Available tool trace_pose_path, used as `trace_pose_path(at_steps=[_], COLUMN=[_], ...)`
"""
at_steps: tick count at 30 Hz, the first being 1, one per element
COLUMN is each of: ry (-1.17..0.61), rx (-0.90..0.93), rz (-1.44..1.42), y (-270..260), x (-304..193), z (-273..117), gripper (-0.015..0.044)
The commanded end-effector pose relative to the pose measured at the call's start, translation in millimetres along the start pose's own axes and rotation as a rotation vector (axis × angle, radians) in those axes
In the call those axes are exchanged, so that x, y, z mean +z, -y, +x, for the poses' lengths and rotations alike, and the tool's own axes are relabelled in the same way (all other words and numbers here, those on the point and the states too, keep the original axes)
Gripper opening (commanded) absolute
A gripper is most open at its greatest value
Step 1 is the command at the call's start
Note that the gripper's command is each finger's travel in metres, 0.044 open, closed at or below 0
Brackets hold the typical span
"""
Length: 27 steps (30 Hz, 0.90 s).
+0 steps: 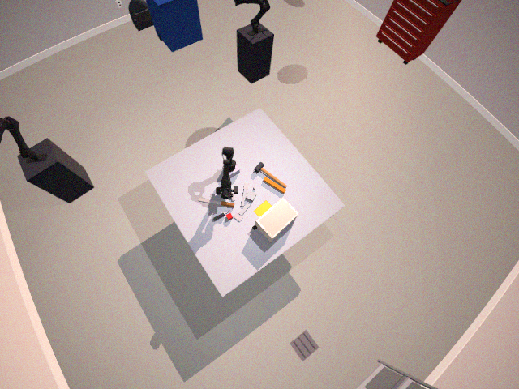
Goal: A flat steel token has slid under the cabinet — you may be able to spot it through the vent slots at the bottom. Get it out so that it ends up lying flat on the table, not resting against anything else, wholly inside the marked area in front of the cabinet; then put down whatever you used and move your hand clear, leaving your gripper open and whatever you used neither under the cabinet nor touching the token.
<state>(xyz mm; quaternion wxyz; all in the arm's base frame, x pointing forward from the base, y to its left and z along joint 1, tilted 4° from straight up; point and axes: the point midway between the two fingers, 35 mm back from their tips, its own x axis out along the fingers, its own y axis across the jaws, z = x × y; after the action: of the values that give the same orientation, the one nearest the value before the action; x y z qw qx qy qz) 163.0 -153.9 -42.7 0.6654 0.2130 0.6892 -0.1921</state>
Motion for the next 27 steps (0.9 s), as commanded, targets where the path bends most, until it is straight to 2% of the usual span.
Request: trace_pose_path(at_steps=[1,13,17,23,26,27], ry=[0.0,0.0,0.001,0.001,0.001,0.01], rx=[0.004,0.007,0.007,0.007,0.007,0.005], rz=[0.002,0.001,0.001,-0.001,0.0,0.002], y=[-13.2,-47.2,-46.1,-44.7,-44.5,-44.6], x=[-0.9,-1.4,2.5,1.5,3.9,5.7], z=[0.4,-1.5,-24.7,-85.2,-92.1,-79.6], gripper=[0.0,0.0,0.0,0.0,0.0,0.0])
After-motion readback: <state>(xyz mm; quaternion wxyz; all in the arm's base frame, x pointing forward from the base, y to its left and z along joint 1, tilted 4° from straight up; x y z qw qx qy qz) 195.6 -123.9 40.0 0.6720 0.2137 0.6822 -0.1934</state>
